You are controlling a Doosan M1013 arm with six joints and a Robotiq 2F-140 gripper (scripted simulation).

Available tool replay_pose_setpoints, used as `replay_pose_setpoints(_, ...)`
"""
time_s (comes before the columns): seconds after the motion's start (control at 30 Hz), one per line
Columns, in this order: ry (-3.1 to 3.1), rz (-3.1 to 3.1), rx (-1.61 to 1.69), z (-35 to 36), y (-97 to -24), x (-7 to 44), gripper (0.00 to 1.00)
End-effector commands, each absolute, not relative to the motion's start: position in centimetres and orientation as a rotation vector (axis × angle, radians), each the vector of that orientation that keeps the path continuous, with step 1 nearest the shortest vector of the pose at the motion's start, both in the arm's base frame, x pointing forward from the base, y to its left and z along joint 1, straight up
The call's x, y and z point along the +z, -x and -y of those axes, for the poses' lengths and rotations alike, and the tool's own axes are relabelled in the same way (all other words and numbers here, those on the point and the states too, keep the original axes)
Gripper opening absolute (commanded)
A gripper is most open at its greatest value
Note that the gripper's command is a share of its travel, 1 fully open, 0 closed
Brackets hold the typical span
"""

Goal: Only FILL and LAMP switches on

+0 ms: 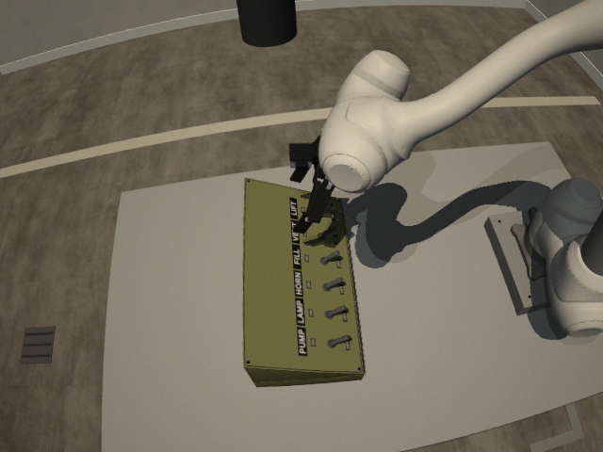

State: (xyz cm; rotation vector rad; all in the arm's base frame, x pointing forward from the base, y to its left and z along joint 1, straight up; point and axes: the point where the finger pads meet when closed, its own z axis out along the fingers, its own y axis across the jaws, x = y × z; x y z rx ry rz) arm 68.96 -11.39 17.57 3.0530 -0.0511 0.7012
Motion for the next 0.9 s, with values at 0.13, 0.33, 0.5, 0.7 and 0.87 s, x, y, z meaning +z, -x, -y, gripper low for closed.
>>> replay_pose_setpoints(0.13, -3.056, 0.053, 0.696, 11.6, -69.0, 17.7, 1.00)
replay_pose_setpoints(0.33, -3.056, 0.052, 0.696, 11.7, -69.0, 17.7, 1.00)
replay_pose_setpoints(0.5, -3.057, 0.053, 0.696, 12.0, -69.0, 17.7, 1.00)
replay_pose_setpoints(0.7, -3.058, 0.054, 0.697, 13.4, -69.0, 17.6, 1.00)
replay_pose_setpoints(0.87, -3.058, 0.054, 0.697, 15.2, -69.0, 17.6, 1.00)
